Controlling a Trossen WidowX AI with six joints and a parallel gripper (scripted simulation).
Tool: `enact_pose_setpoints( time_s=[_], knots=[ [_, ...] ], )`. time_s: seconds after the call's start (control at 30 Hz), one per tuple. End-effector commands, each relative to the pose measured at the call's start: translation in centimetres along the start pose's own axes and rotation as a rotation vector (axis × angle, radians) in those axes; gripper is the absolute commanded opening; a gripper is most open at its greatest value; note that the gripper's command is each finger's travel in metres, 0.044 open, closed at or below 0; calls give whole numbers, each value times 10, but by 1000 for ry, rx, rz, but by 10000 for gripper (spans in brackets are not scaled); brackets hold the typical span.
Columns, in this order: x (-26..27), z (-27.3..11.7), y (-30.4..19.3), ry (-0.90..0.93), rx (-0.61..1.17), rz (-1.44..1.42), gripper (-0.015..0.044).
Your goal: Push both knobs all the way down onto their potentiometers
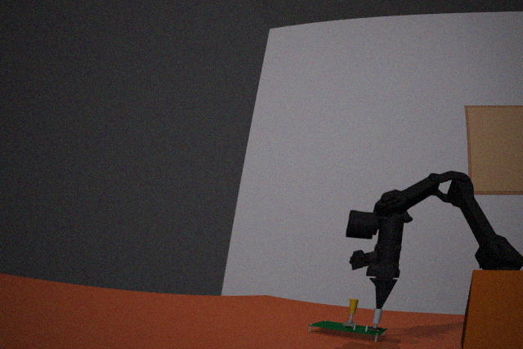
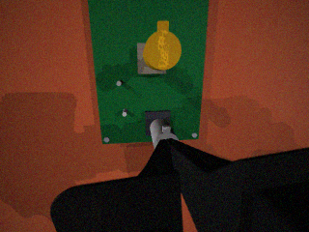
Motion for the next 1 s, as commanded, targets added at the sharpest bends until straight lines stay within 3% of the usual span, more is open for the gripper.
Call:
enact_pose_setpoints(
  time_s=[0.0,0.97],
  knots=[
    [-1,5,1,-2,1,5,0],
    [-1,9,1,-3,0,5,0]
  ],
)
Point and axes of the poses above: the point midway between the two fingers, 35 mm back from their tips, its own z axis out along the fingers, its own x axis across the jaws, y = z × x, the point moved 5 cm from there along -z, back along the fingers, and after that the axes turned 13 degrees about z, right-handed, at the moved point
